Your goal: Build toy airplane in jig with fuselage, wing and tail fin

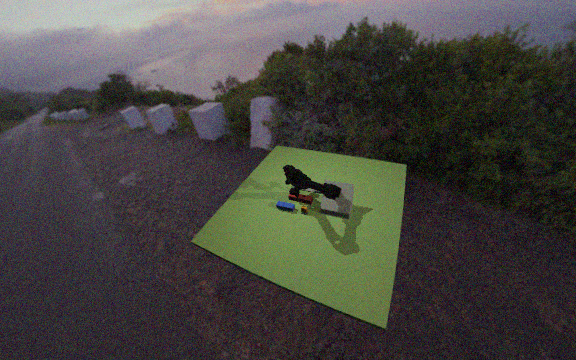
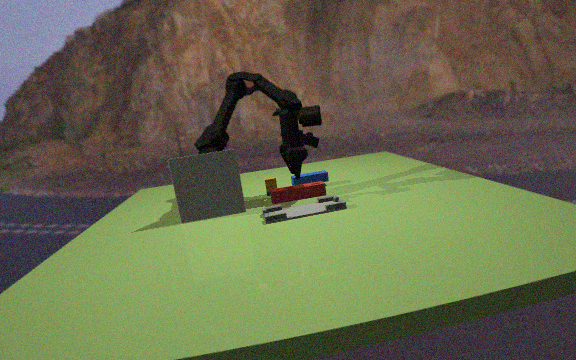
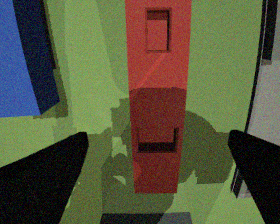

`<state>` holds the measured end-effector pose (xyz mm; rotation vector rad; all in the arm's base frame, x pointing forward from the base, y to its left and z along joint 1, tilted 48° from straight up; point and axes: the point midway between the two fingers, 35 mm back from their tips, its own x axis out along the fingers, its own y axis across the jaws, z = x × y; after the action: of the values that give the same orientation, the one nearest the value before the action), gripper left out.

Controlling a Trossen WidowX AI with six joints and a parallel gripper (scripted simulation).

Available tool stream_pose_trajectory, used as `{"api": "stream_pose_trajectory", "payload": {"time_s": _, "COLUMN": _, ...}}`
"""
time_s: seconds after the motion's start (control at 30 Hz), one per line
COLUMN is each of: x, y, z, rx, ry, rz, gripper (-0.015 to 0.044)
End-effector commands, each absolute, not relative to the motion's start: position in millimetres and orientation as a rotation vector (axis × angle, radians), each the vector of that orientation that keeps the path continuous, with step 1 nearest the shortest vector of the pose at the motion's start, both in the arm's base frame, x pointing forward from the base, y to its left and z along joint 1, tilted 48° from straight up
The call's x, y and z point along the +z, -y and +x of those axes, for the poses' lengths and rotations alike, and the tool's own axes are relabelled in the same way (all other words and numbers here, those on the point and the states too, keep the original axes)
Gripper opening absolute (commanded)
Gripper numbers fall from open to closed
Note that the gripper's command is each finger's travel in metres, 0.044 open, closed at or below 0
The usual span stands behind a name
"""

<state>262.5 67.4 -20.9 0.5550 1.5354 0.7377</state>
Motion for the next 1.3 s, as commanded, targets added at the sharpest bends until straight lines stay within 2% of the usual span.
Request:
{"api": "stream_pose_trajectory", "payload": {"time_s": 0.0, "x": -26.6, "y": -70.7, "z": 261.9, "rx": 0.73, "ry": -1.532, "rz": 0.572, "gripper": 0.044}}
{"api": "stream_pose_trajectory", "payload": {"time_s": 1.27, "x": -68.3, "y": -116.7, "z": 255.4, "rx": 0.732, "ry": -1.532, "rz": 0.574, "gripper": 0.044}}
